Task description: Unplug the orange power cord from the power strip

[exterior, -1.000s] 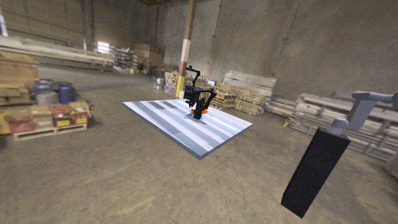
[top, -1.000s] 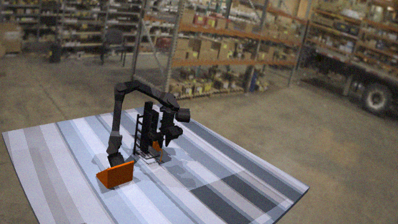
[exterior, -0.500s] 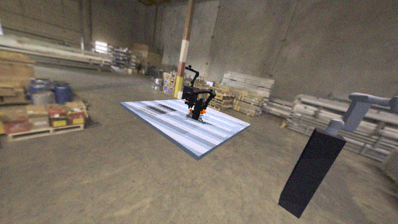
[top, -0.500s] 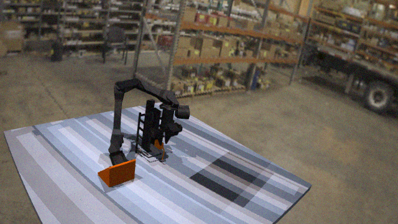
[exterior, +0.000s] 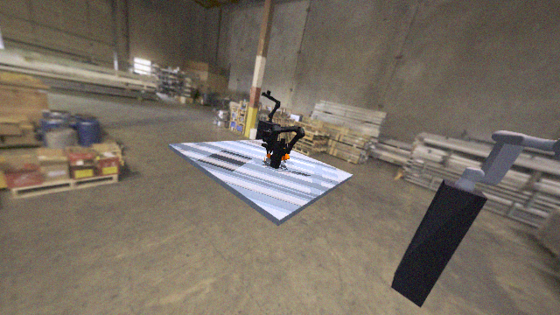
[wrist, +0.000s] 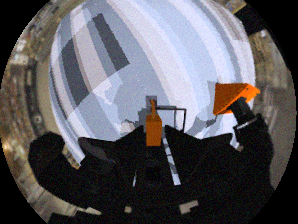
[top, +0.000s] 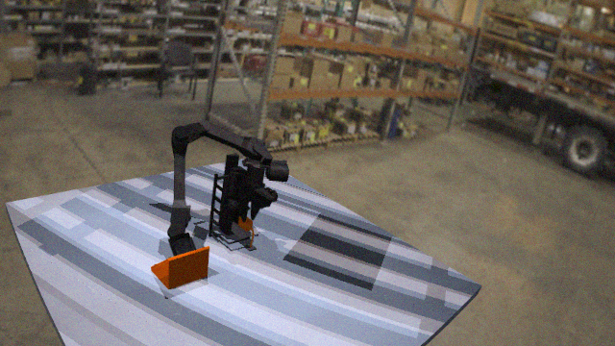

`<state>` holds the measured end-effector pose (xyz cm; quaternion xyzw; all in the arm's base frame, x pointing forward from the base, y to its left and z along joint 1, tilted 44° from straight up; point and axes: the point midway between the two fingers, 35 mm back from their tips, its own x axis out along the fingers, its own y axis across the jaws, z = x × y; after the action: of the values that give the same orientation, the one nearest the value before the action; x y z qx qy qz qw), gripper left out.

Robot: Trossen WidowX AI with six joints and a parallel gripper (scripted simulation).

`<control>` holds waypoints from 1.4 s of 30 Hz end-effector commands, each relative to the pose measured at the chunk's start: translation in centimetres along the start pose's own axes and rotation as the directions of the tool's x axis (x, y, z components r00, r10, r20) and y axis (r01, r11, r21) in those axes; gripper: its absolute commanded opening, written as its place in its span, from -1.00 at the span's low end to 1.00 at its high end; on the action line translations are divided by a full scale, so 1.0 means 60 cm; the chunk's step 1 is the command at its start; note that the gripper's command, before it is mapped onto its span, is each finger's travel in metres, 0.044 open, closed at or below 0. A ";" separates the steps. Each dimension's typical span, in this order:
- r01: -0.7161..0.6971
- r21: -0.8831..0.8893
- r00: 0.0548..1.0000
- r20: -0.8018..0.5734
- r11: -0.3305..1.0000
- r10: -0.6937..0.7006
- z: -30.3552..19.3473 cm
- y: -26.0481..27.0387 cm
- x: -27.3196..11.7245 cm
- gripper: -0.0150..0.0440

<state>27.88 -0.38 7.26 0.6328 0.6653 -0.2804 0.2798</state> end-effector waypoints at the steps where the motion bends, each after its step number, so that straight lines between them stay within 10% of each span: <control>1: -0.005 0.003 1.000 -0.003 1.000 0.005 -0.003 0.000 0.004 0.05; 20: -0.002 -0.005 1.000 0.002 1.000 0.003 -0.003 0.001 0.013 -0.49; 42: -0.004 -0.001 1.000 0.004 1.000 0.004 0.050 0.005 0.011 -0.49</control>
<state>28.02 0.30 6.27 0.6380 0.6757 -0.2569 0.2654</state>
